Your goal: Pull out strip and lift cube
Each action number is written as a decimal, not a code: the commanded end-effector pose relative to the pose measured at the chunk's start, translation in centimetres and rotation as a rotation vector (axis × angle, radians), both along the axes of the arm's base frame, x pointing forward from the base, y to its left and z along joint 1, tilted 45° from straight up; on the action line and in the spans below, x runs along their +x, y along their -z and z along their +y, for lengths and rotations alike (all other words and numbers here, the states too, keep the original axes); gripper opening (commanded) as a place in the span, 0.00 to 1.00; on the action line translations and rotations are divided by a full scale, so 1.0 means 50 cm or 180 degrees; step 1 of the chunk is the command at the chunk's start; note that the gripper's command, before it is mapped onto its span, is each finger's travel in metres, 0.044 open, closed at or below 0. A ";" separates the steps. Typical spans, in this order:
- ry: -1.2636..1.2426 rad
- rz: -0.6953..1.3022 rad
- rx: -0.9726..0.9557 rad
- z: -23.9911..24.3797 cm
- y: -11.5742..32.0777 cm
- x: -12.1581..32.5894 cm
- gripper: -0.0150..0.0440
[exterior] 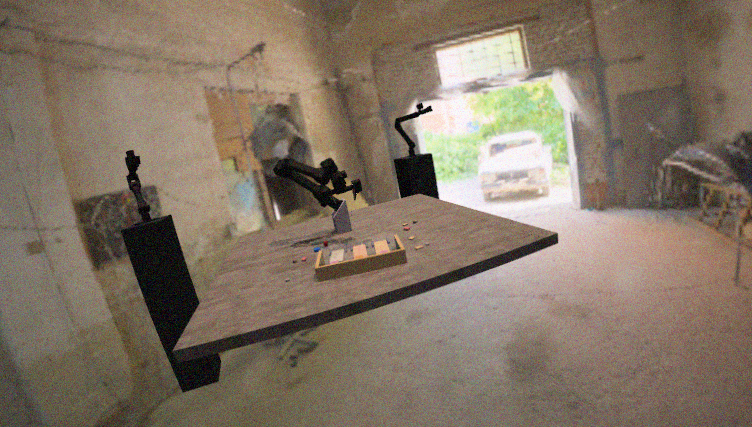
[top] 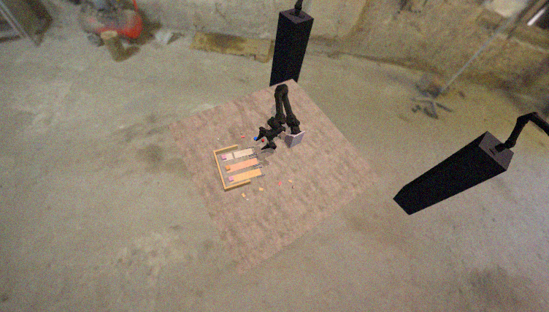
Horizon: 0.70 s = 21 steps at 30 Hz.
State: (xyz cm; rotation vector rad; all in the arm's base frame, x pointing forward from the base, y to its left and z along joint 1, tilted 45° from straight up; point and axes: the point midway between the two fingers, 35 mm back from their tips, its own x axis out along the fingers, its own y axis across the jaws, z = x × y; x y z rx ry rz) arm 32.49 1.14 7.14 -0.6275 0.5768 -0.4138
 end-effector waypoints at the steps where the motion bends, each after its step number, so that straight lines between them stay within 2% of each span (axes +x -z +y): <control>1: 0.0008 0.0065 -0.0065 -0.006 0.006 -0.005 0.93; 11: 0.0008 0.0065 -0.0065 -0.006 0.006 -0.005 0.93; 21: 0.0478 0.0675 0.0247 0.011 0.085 0.107 0.49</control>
